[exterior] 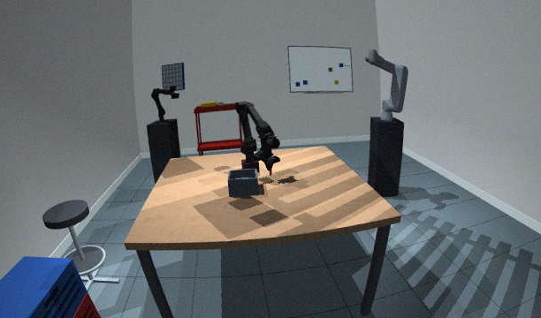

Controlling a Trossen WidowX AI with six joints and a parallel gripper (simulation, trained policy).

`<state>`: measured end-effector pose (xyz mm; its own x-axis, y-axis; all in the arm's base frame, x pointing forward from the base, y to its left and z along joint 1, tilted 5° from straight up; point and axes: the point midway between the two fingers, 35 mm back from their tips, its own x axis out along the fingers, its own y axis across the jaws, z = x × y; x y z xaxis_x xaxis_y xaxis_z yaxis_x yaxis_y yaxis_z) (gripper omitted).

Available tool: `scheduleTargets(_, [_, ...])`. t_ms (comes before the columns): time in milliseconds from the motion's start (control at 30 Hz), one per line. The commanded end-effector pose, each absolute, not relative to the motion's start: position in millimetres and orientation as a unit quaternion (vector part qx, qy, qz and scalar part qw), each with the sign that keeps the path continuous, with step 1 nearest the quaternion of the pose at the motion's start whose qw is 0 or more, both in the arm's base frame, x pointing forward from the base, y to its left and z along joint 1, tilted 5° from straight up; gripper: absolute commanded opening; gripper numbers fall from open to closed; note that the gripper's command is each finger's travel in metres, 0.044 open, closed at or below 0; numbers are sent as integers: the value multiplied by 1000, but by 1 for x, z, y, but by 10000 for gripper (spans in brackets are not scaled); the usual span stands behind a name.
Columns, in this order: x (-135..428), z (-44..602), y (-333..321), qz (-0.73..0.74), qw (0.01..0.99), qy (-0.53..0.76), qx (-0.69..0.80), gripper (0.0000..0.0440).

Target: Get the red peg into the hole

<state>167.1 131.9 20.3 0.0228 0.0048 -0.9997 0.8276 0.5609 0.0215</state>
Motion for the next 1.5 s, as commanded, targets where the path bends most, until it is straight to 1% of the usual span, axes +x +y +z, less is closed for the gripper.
scheduleTargets(0, [173, 32, 129, -315, 646, 612, 330, 2])
scheduleTargets(200, [186, 54, 124, -296, 672, 598, 321, 8])
scheduleTargets(433, [205, 83, 117, -281, 696, 579, 319, 0])
scheduleTargets(733, [236, 112, 100, -280, 714, 552, 327, 0])
scheduleTargets(1100, [270, 124, 66, -303, 714, 525, 350, 0])
scheduleTargets(1467, [296, 121, 32, -327, 707, 505, 372, 0])
